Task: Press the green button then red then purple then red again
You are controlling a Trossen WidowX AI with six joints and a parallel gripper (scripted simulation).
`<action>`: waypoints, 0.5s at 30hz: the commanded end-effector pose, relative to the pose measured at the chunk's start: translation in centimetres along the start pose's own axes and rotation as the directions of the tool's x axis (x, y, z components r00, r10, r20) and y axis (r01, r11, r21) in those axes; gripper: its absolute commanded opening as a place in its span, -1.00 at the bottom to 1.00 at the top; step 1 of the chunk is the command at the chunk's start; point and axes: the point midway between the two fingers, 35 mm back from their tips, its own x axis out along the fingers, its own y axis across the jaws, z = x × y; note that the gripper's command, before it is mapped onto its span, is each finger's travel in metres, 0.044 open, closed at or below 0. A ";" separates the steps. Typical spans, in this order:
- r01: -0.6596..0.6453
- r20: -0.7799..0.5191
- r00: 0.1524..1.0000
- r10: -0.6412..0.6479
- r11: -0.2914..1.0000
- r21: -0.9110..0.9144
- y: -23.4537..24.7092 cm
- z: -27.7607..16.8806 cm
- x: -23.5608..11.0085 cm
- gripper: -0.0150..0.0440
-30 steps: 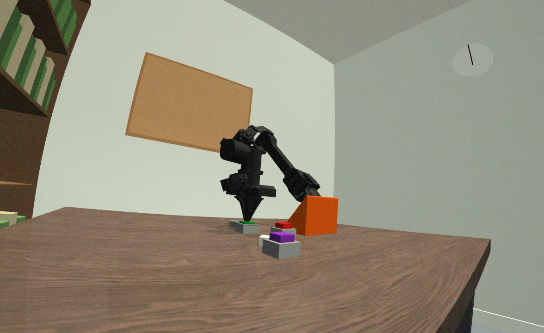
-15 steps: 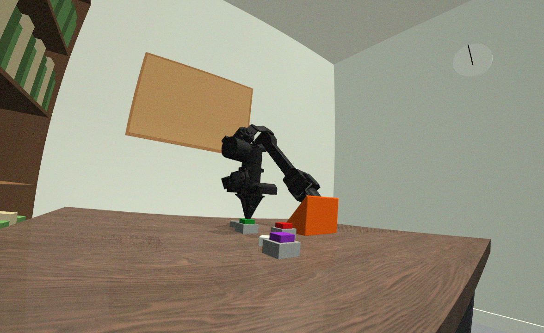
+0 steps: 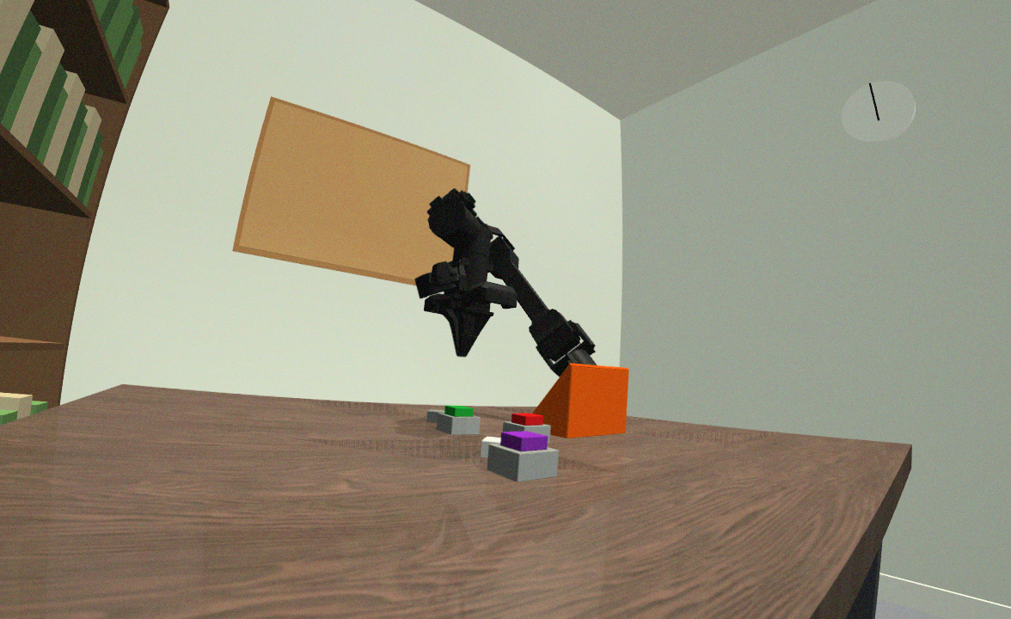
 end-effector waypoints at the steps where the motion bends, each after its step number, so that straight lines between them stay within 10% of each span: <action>1: 0.000 -0.012 1.000 0.000 1.000 0.004 -0.1 -0.2 -1.1 -0.42; 15: -0.006 -0.014 1.000 0.006 1.000 0.003 9.5 -5.9 -1.2 -0.42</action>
